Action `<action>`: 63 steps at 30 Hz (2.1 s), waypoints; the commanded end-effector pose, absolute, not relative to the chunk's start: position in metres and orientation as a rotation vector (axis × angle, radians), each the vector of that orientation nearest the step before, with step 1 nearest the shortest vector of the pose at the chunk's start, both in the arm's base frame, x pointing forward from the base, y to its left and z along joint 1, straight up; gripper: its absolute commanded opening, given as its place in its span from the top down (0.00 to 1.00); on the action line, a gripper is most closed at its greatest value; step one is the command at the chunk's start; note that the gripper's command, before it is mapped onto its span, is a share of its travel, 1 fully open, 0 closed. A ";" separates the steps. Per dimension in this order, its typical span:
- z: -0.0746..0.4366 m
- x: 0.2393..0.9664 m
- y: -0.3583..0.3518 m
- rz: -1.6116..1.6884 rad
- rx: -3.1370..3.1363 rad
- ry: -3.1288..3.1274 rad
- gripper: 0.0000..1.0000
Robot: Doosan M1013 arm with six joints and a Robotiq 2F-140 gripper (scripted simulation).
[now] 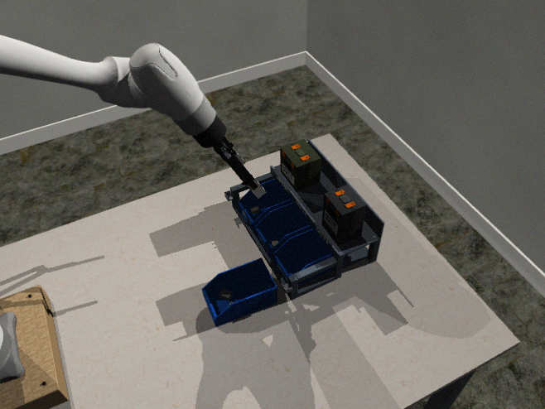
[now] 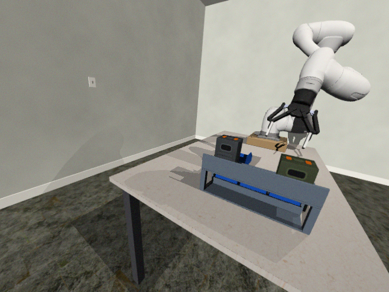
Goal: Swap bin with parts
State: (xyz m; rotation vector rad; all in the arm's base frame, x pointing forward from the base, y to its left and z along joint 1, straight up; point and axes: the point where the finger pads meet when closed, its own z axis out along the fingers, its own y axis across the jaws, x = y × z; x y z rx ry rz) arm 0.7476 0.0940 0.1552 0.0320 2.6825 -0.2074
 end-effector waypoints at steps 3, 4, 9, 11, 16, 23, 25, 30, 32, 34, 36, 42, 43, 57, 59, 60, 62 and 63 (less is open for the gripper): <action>0.155 0.748 0.094 -0.207 0.032 2.682 0.00; 0.155 0.748 0.094 -0.207 0.032 2.682 0.00; 0.155 0.748 0.094 -0.207 0.032 2.682 0.00; 0.155 0.748 0.094 -0.207 0.032 2.682 0.00; 0.155 0.748 0.094 -0.207 0.032 2.682 0.00; 0.155 0.748 0.094 -0.207 0.032 2.682 0.90; 0.155 0.748 0.094 -0.207 0.032 2.682 0.90; 0.155 0.748 0.094 -0.207 0.032 2.682 0.90; 0.155 0.748 0.094 -0.207 0.032 2.682 0.90; 0.155 0.748 0.094 -0.207 0.032 2.682 0.90; 0.155 0.748 0.094 -0.207 0.032 2.682 0.90; 0.155 0.748 0.094 -0.207 0.032 2.682 0.90; 0.155 0.748 0.094 -0.207 0.032 2.682 0.90; 0.155 0.748 0.094 -0.206 0.032 2.685 0.90; 0.155 0.748 0.094 -0.204 0.032 2.691 0.90; 0.155 0.748 0.094 -0.204 0.032 2.691 0.90; 0.155 0.748 0.094 -0.203 0.032 2.695 0.90; 0.155 0.748 0.094 -0.201 0.031 2.700 0.90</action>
